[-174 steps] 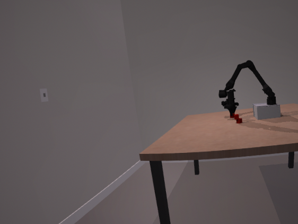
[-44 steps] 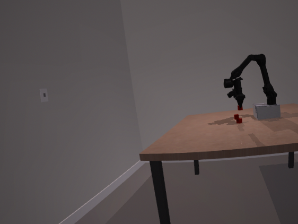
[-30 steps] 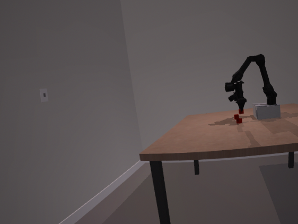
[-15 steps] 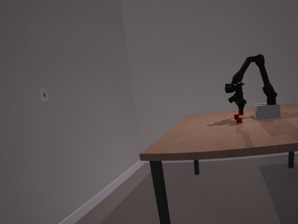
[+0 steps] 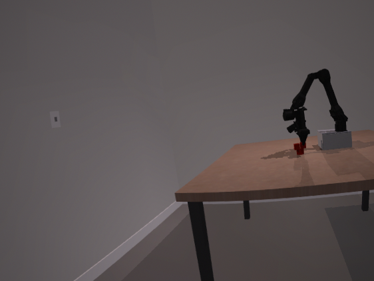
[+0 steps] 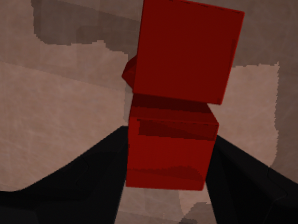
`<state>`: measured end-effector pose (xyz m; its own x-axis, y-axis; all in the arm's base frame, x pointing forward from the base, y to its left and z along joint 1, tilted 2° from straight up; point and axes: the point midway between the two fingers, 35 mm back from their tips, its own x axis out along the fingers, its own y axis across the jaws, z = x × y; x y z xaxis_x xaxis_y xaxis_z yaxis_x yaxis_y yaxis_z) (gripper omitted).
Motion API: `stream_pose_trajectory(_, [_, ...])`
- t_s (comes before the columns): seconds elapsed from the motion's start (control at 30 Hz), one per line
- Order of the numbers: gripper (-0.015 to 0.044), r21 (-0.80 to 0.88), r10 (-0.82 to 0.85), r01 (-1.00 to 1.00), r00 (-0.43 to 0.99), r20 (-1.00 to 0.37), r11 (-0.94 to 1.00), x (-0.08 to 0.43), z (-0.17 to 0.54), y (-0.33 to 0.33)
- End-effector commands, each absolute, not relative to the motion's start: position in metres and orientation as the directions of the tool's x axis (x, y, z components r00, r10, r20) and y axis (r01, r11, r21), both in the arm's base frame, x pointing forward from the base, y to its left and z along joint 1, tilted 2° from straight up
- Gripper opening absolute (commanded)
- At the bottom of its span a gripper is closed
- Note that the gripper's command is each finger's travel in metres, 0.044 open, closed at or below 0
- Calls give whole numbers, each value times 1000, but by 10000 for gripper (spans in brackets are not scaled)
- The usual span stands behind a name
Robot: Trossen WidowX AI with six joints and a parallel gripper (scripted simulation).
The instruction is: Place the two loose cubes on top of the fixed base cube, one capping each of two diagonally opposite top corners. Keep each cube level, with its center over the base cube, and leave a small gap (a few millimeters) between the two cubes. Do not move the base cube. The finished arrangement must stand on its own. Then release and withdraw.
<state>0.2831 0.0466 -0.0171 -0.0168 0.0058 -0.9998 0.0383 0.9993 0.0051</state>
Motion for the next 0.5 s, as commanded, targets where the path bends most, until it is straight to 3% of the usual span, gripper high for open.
stream_pose_trajectory(0.0, [105, 11, 12, 41, -18, -1000, 999, 282, -18, 47])
stream_pose_trajectory(0.47, [105, 11, 12, 41, -18, -1000, 999, 282, -20, 48])
